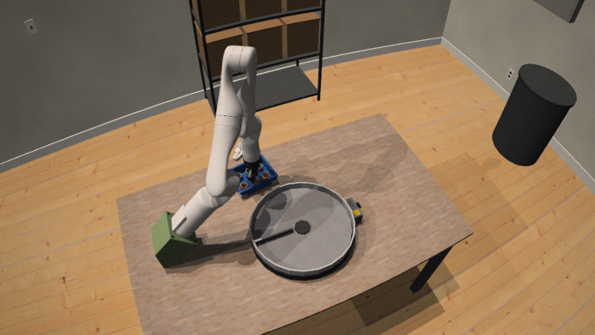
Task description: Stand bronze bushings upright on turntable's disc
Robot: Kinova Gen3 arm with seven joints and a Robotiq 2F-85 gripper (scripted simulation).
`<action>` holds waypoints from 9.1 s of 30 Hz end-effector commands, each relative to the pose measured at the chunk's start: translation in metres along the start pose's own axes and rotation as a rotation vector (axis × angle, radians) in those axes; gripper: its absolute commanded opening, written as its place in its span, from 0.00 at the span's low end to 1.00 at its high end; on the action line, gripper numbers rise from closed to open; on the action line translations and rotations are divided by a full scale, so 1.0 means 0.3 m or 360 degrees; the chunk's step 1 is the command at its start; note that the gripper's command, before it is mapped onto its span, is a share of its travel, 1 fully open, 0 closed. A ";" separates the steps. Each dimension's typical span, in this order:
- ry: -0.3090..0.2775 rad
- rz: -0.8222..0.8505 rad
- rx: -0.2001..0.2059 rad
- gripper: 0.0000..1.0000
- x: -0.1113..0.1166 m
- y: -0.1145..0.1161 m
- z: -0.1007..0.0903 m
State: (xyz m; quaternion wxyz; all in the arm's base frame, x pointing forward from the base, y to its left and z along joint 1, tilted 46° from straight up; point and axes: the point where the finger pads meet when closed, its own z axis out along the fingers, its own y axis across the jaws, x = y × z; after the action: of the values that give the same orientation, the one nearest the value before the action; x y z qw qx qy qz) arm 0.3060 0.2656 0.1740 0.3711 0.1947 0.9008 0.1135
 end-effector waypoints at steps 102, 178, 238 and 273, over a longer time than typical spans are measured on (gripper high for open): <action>0.0000 0.0000 -0.0001 0.00 0.000 0.001 0.079; 0.0000 0.0000 -0.0001 0.00 0.001 0.001 -0.284; 0.0000 0.0262 0.0022 0.00 -0.044 -0.023 -0.282; -0.0032 0.2231 0.0197 0.00 -0.294 -0.238 -0.269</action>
State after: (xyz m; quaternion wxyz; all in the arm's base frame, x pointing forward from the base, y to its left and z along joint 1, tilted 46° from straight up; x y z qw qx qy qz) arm 0.2867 0.1616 0.2585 0.2176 0.7374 0.5821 0.2647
